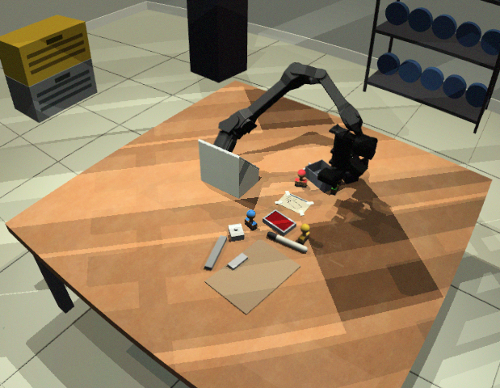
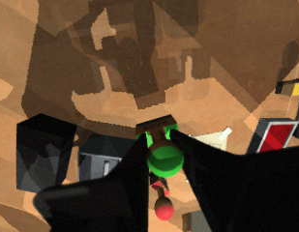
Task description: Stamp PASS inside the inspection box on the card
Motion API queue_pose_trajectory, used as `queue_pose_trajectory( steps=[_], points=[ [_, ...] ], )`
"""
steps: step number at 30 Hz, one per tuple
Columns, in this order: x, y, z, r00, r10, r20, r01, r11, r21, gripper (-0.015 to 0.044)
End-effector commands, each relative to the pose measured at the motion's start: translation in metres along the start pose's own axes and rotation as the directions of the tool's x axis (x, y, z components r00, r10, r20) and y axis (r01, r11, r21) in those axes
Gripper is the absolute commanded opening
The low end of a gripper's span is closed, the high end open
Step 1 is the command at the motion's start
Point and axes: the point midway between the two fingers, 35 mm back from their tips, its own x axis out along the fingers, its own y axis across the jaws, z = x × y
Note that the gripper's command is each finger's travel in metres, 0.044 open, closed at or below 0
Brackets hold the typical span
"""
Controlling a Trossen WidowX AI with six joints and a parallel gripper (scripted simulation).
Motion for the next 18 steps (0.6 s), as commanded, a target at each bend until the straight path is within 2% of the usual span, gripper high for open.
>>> queue_pose_trajectory(
  steps=[1, 18],
  points=[
    [-0.0021, 0.0011, -0.0001, 1.0, 0.004, 0.0, -0.004, 1.0, -0.005, 0.0],
    [-0.0104, 0.0009, -0.0003, 1.0, 0.005, 0.0, -0.005, 1.0, -0.005, 0.0]
  ],
)
